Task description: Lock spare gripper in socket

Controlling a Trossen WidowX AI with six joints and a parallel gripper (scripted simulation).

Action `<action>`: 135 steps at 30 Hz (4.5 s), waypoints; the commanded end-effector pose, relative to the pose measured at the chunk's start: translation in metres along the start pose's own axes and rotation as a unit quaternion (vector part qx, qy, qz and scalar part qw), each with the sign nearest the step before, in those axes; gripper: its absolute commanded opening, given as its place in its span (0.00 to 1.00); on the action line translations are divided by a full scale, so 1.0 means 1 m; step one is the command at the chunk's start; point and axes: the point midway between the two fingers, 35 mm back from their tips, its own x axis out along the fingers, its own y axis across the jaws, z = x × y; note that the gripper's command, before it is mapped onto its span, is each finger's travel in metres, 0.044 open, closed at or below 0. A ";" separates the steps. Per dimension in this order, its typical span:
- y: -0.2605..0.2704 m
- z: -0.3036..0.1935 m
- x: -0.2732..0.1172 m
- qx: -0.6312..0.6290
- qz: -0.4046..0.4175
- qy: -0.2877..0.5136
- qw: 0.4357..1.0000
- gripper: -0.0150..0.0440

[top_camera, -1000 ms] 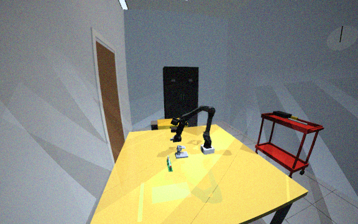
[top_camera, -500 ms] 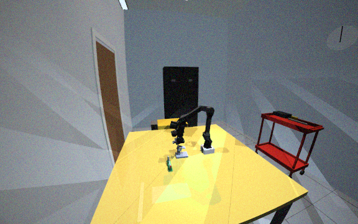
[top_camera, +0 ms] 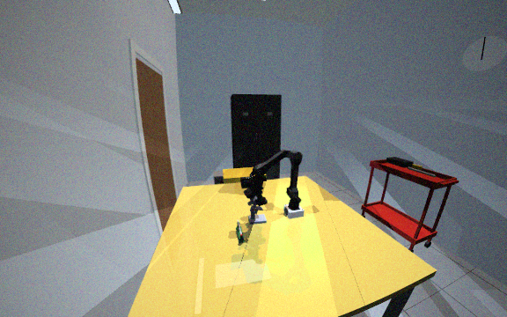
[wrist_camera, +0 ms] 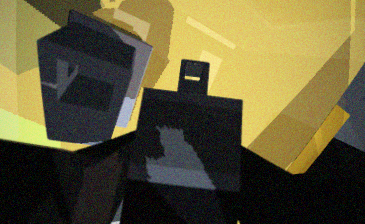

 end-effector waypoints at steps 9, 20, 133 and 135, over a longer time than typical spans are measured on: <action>0.012 -0.005 -0.019 -0.124 -0.065 0.044 0.989 0.25; 0.017 -0.001 -0.033 -0.172 -0.102 0.046 0.979 0.25; 0.061 0.021 -0.032 -0.487 -0.254 0.167 0.819 0.43; 0.061 0.021 -0.032 -0.487 -0.254 0.167 0.819 0.52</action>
